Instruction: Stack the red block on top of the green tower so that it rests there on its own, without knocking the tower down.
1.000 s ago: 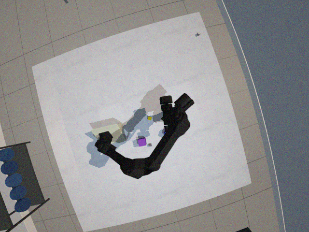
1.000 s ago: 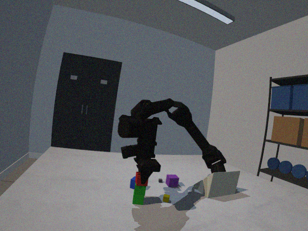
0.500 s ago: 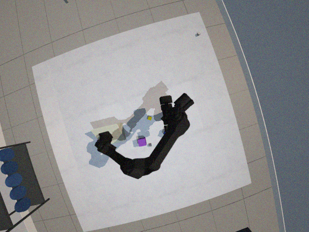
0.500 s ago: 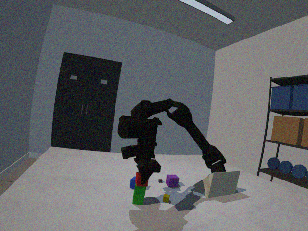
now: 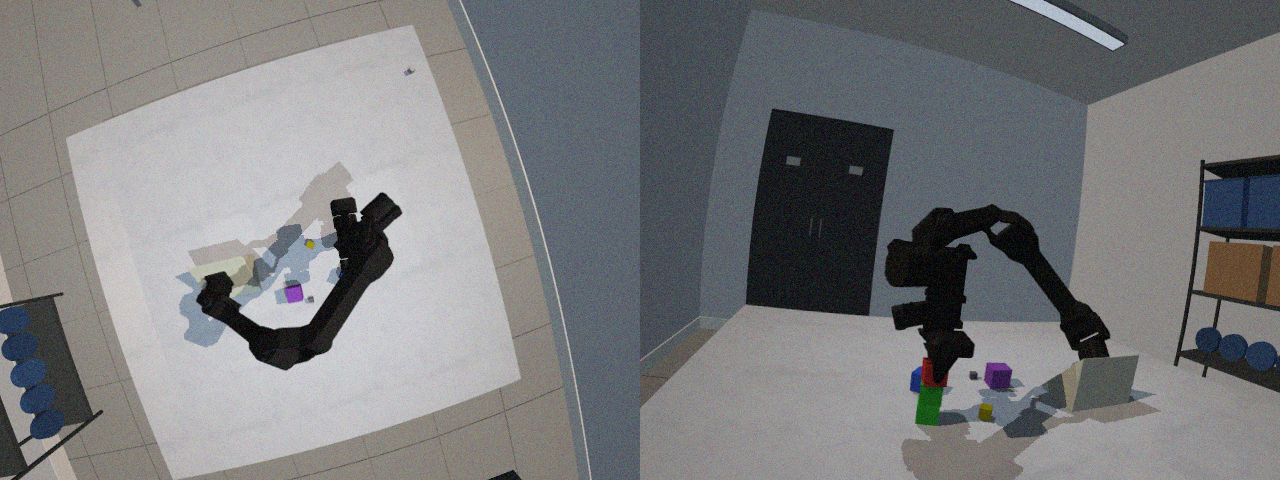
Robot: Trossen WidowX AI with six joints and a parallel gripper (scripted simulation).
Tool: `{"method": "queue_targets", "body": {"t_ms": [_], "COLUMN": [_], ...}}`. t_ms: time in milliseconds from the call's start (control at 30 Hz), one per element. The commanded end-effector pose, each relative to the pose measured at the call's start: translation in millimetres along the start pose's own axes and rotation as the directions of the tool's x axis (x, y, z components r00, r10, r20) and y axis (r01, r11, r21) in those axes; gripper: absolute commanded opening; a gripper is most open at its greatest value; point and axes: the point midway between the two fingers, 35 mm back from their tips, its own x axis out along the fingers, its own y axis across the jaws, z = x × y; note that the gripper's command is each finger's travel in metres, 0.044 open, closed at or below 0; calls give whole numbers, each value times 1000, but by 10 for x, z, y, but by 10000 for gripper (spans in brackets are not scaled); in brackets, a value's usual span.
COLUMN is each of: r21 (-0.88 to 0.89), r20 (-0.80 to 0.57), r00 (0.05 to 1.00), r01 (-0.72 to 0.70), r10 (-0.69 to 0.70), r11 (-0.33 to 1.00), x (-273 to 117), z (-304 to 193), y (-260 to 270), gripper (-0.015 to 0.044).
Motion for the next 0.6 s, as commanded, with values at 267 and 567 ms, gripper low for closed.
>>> {"method": "queue_targets", "body": {"t_ms": [267, 567], "r21": [1, 1], "r20": [1, 1], "r00": [1000, 1000], "r01": [-1, -1], "r10": [1, 1], "r11": [1000, 1000], "x": [2, 2], "z": [2, 2], "y": [2, 2], "gripper": [420, 440]}}
